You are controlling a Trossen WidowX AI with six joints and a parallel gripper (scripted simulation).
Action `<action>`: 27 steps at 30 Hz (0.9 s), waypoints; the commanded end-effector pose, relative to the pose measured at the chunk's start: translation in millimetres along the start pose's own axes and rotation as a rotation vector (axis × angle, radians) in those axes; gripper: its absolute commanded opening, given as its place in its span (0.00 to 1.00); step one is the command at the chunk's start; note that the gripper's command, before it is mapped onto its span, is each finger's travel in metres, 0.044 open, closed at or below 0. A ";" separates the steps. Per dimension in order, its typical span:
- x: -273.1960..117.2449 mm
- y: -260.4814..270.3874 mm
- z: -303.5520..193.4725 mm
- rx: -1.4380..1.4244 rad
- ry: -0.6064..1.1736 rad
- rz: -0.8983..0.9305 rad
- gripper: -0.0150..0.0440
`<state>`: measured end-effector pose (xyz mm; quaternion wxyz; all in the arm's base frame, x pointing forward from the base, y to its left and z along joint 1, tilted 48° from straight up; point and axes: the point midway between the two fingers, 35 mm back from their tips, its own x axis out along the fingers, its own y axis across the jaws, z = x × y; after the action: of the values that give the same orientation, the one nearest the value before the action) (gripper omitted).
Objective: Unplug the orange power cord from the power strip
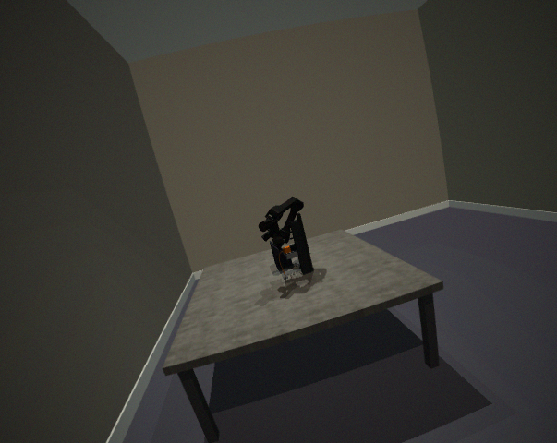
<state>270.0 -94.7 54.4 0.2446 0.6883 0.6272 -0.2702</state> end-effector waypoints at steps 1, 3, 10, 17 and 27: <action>-2.5 -1.3 14.4 0.012 0.002 0.003 0.25; -1.3 -1.0 4.6 0.009 0.001 0.003 0.34; -1.3 -1.0 4.6 0.009 0.001 0.003 0.53; -3.0 -1.1 4.8 0.010 0.002 0.004 0.53; -9.2 -1.0 1.9 0.013 0.005 0.005 0.53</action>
<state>268.0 -103.4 56.6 0.2370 0.6932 0.6236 -0.2728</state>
